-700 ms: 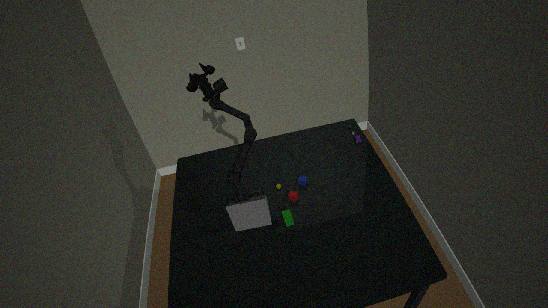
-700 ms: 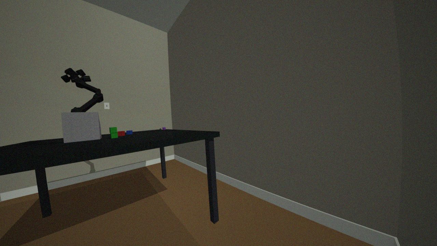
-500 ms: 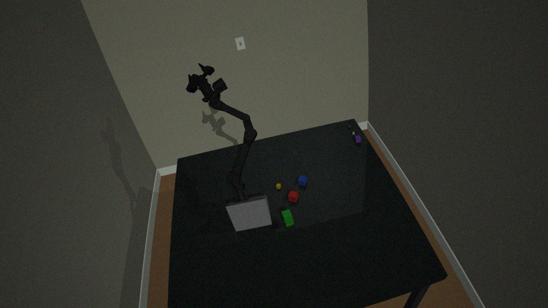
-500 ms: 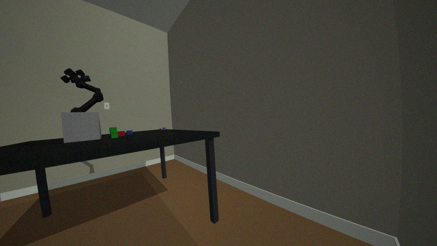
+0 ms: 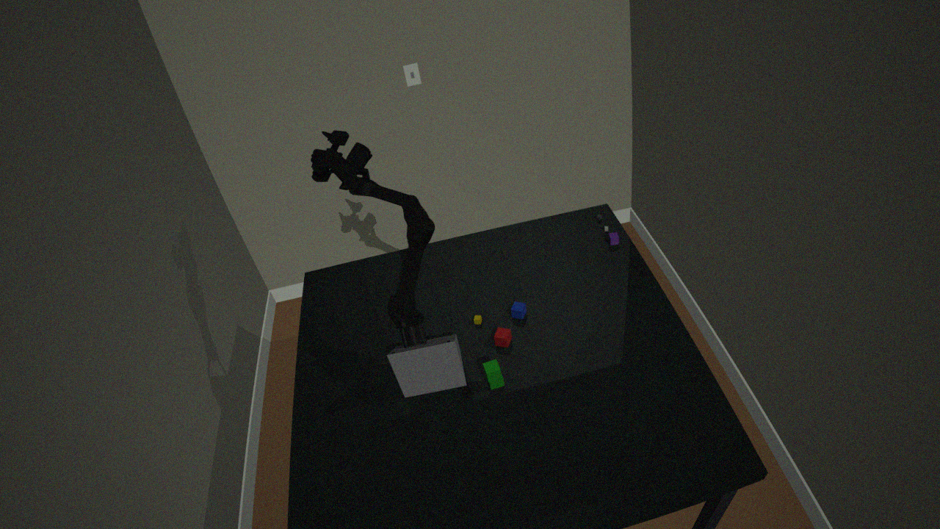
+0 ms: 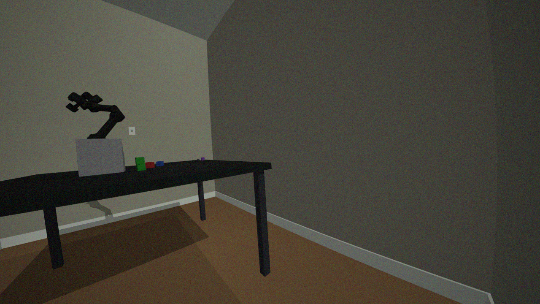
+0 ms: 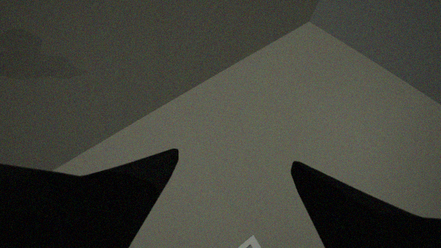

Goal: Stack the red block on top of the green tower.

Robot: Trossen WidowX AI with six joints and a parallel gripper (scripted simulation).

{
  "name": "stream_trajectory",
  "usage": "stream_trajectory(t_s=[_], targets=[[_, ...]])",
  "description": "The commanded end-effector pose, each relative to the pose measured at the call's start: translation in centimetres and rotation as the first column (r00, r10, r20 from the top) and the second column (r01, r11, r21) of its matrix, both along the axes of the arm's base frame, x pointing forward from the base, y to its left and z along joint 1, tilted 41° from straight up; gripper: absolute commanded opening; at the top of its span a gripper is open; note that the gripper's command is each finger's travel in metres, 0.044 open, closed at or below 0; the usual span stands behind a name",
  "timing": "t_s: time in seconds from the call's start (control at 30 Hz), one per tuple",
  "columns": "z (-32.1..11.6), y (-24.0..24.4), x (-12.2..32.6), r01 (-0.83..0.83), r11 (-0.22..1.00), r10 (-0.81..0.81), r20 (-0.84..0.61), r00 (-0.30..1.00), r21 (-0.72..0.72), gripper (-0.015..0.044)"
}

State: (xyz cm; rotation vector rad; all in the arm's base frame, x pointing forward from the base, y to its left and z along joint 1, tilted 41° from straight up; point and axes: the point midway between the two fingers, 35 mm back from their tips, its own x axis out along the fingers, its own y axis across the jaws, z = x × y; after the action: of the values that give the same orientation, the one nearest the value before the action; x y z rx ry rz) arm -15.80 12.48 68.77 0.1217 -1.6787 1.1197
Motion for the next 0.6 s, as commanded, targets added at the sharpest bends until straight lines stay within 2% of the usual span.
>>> stream_trajectory(t_s=[0.0,0.27,0.57], targets=[[-1.6,2.9,-0.8,0.041,0.998,-0.038,0.049,0.998,-0.057,0.0440],[-4.4,8.2,-0.4,0.125,0.977,-0.107,0.112,0.988,-0.172,0.0440],[-8.5,14.4,2.3,0.251,0.913,-0.203,0.176,0.963,-0.322,0.0440]])
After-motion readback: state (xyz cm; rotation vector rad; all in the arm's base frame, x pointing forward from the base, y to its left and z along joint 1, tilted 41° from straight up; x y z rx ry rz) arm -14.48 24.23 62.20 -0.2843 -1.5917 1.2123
